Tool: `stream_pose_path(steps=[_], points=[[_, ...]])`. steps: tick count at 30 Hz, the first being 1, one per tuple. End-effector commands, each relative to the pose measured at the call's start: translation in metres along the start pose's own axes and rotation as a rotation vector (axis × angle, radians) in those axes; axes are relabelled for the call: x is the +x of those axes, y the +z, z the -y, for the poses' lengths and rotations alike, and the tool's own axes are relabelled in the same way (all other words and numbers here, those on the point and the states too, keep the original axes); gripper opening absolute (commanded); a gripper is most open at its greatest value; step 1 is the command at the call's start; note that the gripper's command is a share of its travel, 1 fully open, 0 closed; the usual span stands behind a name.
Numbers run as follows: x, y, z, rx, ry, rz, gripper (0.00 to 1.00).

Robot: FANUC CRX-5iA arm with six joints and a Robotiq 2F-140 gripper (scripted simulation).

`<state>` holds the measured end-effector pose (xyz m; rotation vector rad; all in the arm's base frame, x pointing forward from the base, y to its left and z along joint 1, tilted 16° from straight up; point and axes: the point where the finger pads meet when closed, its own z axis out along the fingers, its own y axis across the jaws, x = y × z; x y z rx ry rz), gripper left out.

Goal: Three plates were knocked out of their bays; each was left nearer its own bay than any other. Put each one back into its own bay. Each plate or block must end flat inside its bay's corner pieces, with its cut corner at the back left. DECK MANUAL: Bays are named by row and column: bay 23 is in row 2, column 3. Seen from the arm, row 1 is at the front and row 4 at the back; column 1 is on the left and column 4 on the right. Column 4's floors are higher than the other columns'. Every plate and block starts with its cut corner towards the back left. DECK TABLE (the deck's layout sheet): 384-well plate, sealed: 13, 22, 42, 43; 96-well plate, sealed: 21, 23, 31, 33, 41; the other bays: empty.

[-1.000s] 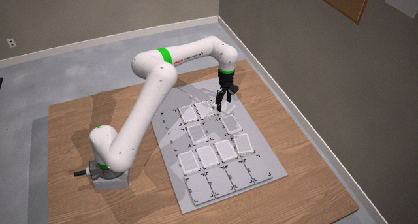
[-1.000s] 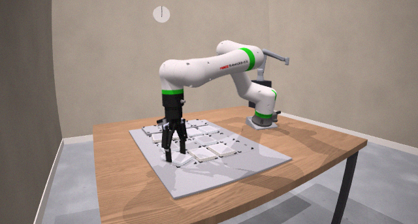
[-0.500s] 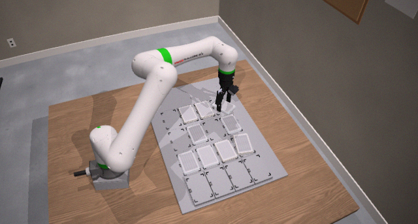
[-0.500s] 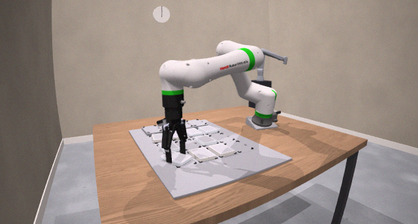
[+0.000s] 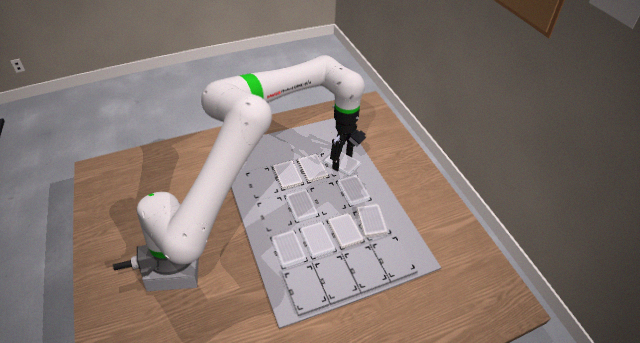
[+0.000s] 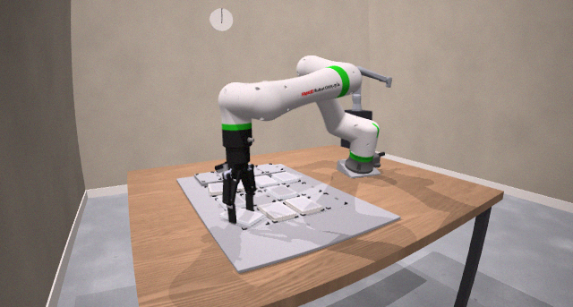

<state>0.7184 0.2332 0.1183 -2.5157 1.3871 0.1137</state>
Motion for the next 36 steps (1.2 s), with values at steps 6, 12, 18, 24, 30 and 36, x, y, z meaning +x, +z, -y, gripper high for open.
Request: stream_pose_path(steps=[6,12,18,24,30,36], points=[[0.0003,-0.0016,0.0006,0.002,0.0,-0.001,0.62],[0.0003,-0.0016,0.0006,0.002,0.0,-0.001,0.61],[0.0003,-0.0016,0.0006,0.002,0.0,-0.001,0.61],[0.0003,-0.0016,0.0006,0.002,0.0,-0.001,0.61],[0.0003,-0.0022,0.0006,0.002,0.0,-0.001,0.6],[0.0003,-0.0022,0.0006,0.002,0.0,-0.001,0.6]])
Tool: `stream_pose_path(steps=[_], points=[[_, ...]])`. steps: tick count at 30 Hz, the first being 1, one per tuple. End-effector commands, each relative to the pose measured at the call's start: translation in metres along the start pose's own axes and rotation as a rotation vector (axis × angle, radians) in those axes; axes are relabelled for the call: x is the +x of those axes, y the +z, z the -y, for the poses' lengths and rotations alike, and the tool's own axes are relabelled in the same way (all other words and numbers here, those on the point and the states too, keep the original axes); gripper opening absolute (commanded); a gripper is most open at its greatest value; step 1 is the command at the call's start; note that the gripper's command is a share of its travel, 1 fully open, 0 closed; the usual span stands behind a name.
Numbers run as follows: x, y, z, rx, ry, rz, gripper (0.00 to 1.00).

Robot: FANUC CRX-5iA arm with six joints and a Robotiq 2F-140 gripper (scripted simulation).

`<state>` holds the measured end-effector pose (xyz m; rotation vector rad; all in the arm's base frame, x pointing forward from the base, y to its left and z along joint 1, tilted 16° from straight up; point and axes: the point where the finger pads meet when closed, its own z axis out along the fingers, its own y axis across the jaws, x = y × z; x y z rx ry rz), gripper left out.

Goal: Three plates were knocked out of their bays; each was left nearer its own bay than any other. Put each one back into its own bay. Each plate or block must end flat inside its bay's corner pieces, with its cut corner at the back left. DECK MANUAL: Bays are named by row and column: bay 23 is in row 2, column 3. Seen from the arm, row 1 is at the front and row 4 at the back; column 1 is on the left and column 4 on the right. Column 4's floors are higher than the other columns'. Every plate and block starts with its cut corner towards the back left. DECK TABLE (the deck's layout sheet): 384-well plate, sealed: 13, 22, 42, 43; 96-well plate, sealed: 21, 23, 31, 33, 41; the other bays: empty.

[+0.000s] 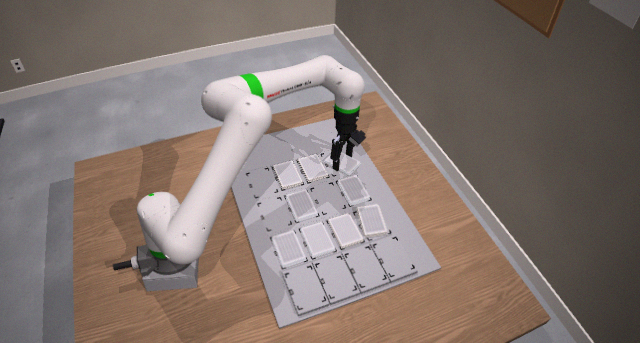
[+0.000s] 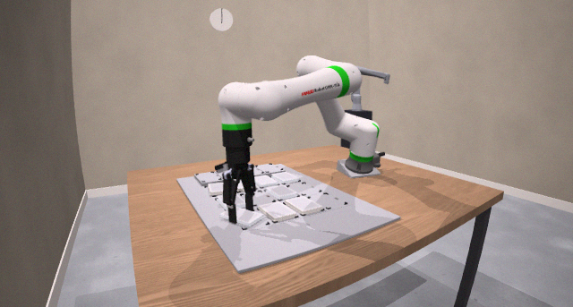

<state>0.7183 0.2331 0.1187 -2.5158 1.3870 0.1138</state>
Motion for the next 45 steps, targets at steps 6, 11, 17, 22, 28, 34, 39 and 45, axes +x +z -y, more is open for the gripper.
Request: stream_pose_path(steps=[6,11,17,22,28,34,39,45], points=[[0.0003,-0.0017,0.0006,0.002,0.0,-0.001,0.6],[0.0003,-0.0017,0.0006,0.002,0.0,-0.001,0.59],[0.0003,-0.0017,0.0006,0.002,0.0,-0.001,0.59],[0.0003,-0.0017,0.0006,0.002,0.0,-0.001,0.59],[0.0003,-0.0017,0.0006,0.002,0.0,-0.001,0.59],[0.0003,-0.0017,0.0006,0.002,0.0,-0.001,0.58],[0.0003,-0.0017,0.0006,0.002,0.0,-0.001,0.58],[0.0003,-0.0017,0.0006,0.002,0.0,-0.001,0.58]])
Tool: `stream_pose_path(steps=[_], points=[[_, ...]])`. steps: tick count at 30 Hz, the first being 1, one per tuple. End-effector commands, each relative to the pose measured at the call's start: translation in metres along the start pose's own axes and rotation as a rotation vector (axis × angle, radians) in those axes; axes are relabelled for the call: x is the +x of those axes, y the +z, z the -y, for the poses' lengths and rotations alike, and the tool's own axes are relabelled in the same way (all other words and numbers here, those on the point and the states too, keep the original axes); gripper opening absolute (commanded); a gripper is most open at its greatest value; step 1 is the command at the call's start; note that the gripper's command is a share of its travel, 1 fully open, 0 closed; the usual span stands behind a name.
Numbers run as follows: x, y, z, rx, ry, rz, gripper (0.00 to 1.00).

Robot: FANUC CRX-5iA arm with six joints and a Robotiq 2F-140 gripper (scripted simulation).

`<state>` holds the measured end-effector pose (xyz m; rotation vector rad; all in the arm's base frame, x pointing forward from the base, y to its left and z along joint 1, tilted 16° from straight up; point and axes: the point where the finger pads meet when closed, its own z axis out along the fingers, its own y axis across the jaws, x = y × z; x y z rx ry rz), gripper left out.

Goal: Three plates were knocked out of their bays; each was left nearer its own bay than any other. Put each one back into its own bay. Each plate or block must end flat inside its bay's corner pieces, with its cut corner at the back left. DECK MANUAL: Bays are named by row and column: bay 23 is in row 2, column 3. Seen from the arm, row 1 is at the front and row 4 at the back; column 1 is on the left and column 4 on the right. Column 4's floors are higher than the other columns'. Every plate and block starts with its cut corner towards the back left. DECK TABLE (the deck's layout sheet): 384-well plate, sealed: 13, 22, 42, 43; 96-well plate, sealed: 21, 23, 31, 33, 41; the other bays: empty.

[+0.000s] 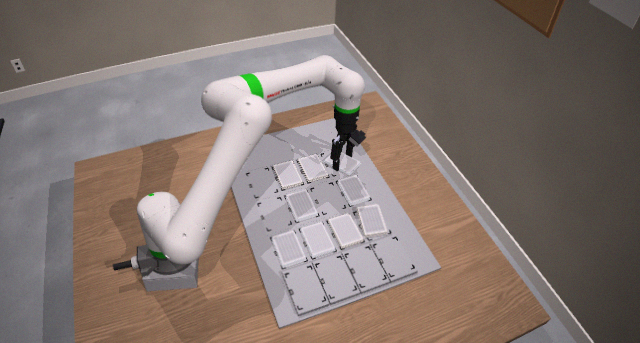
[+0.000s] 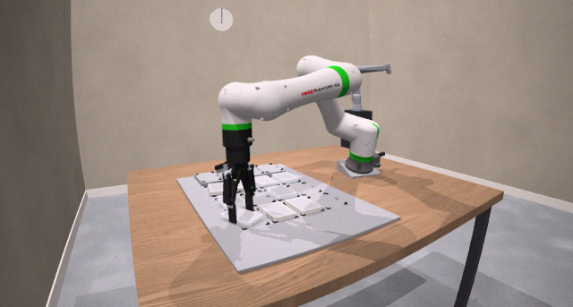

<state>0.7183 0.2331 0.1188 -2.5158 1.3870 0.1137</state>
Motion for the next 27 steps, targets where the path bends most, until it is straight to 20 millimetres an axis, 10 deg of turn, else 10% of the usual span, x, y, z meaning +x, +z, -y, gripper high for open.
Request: stream_pose_path(steps=[1,3,4,27], points=[[0.0003,-0.0016,0.0006,0.002,0.0,-0.001,0.58],[0.0003,-0.0016,0.0006,0.002,0.0,-0.001,0.57],[0.0003,-0.0016,0.0006,0.002,0.0,-0.001,0.1],[0.0004,-0.0033,0.0006,0.002,0.0,-0.001,0.1]])
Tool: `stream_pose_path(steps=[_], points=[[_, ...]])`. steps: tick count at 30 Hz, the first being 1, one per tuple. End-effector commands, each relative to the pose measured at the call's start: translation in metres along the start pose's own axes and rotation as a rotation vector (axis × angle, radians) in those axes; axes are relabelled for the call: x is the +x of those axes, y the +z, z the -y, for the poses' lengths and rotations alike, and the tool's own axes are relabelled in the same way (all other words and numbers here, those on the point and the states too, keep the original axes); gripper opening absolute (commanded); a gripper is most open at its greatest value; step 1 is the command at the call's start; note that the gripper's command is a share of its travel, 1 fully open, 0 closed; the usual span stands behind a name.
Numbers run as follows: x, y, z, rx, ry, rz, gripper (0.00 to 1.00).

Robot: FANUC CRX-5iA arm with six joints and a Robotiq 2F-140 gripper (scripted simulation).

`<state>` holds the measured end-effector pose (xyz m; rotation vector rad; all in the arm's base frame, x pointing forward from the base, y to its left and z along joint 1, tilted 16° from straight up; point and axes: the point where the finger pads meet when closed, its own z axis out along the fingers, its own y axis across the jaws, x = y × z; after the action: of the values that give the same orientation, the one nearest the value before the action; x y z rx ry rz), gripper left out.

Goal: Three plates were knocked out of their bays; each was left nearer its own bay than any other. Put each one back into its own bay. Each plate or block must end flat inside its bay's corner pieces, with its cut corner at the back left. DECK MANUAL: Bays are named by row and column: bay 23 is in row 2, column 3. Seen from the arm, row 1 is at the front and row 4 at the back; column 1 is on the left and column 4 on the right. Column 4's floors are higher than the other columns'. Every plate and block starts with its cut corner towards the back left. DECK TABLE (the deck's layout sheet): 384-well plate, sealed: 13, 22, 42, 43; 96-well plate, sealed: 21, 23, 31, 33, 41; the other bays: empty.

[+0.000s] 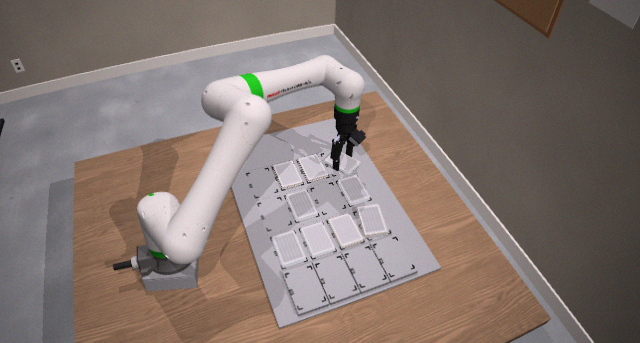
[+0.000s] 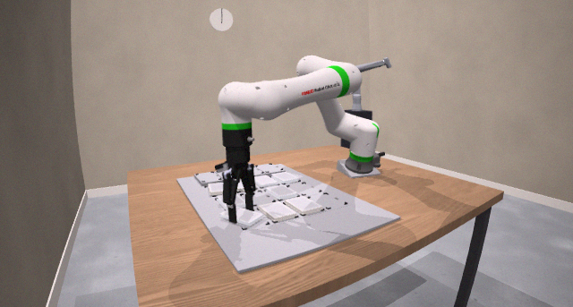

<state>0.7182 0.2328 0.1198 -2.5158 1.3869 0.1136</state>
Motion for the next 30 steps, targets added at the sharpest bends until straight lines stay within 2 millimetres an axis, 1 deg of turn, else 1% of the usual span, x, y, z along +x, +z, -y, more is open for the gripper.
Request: stream_pose_path(steps=[1,30], points=[[0.0003,-0.0026,0.0006,0.002,0.0,-0.001,0.1],[0.0003,-0.0106,0.0006,0.002,0.0,-0.001,0.1]])
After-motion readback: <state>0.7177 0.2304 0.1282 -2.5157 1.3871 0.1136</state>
